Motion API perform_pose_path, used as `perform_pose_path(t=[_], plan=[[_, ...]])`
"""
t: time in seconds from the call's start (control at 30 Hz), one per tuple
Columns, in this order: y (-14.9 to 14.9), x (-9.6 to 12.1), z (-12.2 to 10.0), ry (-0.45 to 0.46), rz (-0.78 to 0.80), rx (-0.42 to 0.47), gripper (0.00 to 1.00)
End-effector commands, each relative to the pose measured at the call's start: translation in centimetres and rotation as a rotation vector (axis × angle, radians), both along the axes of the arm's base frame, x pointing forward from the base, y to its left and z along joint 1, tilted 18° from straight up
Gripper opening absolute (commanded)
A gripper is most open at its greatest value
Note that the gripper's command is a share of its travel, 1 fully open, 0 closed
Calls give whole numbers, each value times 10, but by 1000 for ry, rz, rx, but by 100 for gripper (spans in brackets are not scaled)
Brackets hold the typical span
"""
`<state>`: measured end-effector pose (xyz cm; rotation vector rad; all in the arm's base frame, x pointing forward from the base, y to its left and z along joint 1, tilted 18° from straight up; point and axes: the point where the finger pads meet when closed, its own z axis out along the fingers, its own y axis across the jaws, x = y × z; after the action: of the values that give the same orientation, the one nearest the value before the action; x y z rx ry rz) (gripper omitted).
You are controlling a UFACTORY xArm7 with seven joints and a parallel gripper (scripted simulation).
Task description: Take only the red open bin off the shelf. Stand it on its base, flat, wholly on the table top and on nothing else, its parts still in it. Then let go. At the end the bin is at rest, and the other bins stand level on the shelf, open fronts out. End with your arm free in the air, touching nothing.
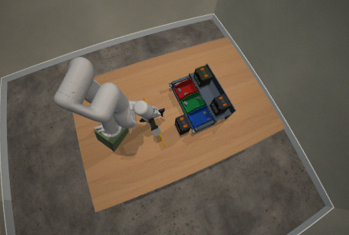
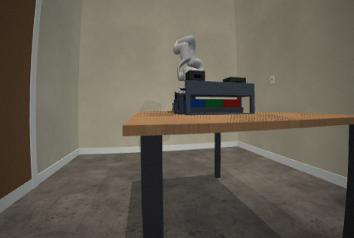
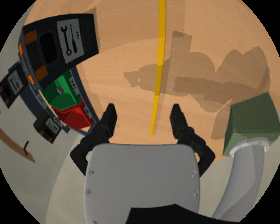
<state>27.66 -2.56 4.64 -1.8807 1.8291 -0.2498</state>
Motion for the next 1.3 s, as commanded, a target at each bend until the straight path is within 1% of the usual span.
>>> perform_pose_path(t=[0.0,0.1,0.5,0.53,0.67,1.07,1.1,1.23,1.27], plan=[[-3,-9,20,92,10,-23,100],[-7,-23,50,233,25,-55,100],[-7,-23,50,233,25,-55,100],[-2,-4,10,45,5,-12,100],[-7,-23,50,233,25,-55,100],[-7,-23,50,233,25,-55,100],[-2,-4,11,45,5,-12,100],[-8,-23,50,233,25,-55,100],[-8,-23,50,233,25,-55,100]])
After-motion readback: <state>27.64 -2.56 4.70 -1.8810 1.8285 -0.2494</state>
